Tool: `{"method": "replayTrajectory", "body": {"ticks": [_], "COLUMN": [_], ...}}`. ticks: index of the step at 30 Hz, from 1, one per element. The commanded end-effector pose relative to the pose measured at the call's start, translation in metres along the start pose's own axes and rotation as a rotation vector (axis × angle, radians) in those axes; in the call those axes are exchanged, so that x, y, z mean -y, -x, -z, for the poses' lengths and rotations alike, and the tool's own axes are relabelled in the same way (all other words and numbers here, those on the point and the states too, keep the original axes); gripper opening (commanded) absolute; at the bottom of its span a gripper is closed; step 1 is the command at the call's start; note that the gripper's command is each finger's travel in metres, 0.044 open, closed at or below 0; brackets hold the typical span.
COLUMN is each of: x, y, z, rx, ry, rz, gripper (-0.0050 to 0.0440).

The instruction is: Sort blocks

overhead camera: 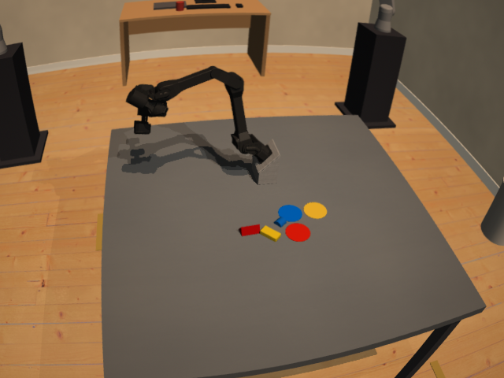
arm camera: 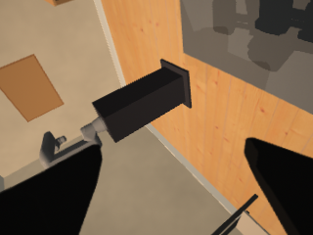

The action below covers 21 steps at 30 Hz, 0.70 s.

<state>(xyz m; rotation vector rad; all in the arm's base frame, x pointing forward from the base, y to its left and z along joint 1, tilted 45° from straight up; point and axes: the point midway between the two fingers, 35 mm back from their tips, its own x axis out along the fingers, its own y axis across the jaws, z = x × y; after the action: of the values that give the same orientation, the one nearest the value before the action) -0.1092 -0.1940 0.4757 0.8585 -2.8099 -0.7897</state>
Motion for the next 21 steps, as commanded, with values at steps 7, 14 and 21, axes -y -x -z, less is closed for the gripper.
{"method": "replayTrajectory", "body": {"ticks": [7,14,21], "x": [-0.0081,-0.0081,0.001], "y": [0.0033,0.0033,0.0018], "z": [0.0011,0.0011,0.0016], "rx": [-0.009,-0.009,-0.009], "ry": [-0.022,-0.022,0.012], "rz": [-0.004,-0.004,0.014], "gripper": [0.04,0.04,0.0352]}}
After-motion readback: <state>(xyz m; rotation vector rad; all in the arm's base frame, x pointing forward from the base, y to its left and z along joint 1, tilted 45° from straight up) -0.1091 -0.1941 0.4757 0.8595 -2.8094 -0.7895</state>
